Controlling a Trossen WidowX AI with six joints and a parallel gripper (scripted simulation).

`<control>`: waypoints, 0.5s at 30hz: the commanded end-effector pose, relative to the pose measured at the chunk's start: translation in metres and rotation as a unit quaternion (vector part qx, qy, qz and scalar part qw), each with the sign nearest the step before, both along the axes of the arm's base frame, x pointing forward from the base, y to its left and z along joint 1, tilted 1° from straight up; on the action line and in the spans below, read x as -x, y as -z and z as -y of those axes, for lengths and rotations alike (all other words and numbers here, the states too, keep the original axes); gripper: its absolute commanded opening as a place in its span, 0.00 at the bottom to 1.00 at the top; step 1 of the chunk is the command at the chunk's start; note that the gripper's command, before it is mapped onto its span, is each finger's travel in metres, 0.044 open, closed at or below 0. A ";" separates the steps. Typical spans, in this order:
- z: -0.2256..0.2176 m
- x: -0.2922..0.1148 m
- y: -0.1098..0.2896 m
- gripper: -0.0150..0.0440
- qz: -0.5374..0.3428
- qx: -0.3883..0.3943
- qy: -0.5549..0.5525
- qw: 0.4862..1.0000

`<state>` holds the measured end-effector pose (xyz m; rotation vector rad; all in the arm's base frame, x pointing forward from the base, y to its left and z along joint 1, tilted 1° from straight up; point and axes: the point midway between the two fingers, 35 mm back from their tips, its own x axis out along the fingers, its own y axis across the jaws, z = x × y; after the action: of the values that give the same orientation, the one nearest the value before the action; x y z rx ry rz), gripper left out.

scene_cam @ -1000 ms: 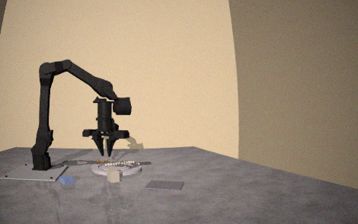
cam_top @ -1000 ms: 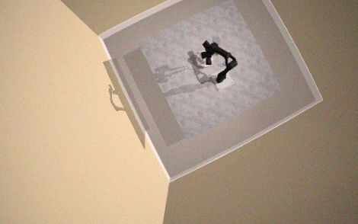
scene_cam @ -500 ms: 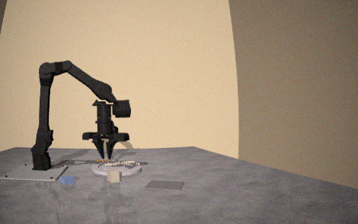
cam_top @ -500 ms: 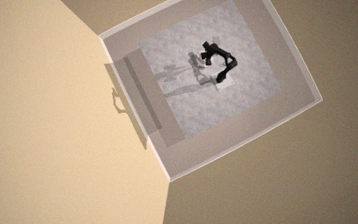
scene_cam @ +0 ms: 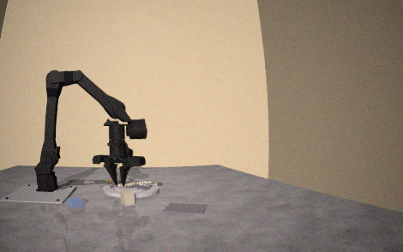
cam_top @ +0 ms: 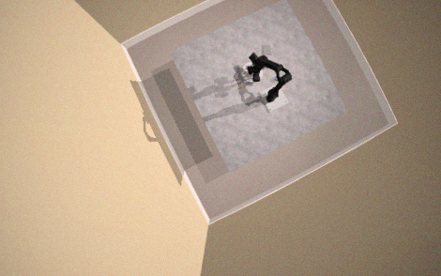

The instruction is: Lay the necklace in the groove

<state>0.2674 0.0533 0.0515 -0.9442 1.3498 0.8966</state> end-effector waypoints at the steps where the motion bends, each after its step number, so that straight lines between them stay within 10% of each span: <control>1: 0.001 0.001 0.006 0.46 -0.004 0.001 -0.002 1.000; 15: 0.000 0.001 0.003 0.25 -0.002 0.000 0.000 1.000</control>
<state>0.2668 0.0531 0.0481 -0.9439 1.3533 0.8987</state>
